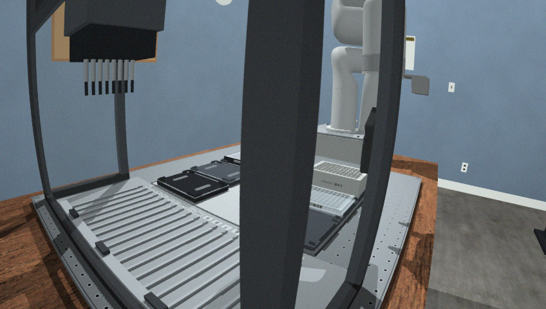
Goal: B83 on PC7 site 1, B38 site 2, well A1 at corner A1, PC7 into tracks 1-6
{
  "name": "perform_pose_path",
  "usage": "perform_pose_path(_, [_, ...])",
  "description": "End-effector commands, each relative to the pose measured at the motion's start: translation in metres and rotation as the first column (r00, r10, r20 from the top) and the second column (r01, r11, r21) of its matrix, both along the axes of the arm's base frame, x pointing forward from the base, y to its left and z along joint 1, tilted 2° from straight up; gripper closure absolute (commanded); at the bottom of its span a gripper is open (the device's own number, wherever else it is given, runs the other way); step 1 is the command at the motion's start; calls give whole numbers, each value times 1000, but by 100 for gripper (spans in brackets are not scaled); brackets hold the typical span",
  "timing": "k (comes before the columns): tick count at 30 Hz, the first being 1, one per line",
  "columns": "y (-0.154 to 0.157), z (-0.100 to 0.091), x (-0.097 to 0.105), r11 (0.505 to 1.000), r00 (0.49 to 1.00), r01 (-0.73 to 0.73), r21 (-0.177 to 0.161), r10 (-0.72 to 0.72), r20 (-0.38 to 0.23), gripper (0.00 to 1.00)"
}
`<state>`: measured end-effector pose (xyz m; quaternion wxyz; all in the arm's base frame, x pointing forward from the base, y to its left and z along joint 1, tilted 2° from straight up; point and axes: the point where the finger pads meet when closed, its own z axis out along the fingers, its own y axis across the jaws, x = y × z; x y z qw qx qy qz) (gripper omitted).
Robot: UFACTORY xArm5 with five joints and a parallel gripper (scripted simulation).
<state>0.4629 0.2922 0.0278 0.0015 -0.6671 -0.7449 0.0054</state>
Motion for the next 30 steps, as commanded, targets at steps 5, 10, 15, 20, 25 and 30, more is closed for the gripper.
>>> perform_pose_path(5, [1, -12, 1, 1000, 1000, 0, -19, 0, 17, 0])
perform_pose_path(10, [0, -17, 1, 1000, 1000, 0, -19, 0, 17, 0])
perform_pose_path(15, [0, -25, 1, 1000, 1000, 0, -19, 0, 17, 0])
perform_pose_path(20, [0, -34, 2, 1000, 1000, 0, -19, 0, 17, 0])
perform_pose_path(25, [0, -40, 2, 1000, 1000, 0, -19, 0, 17, 0])
perform_pose_path(30, [0, -47, 2, 1000, 1000, 0, -19, 0, 17, 0])
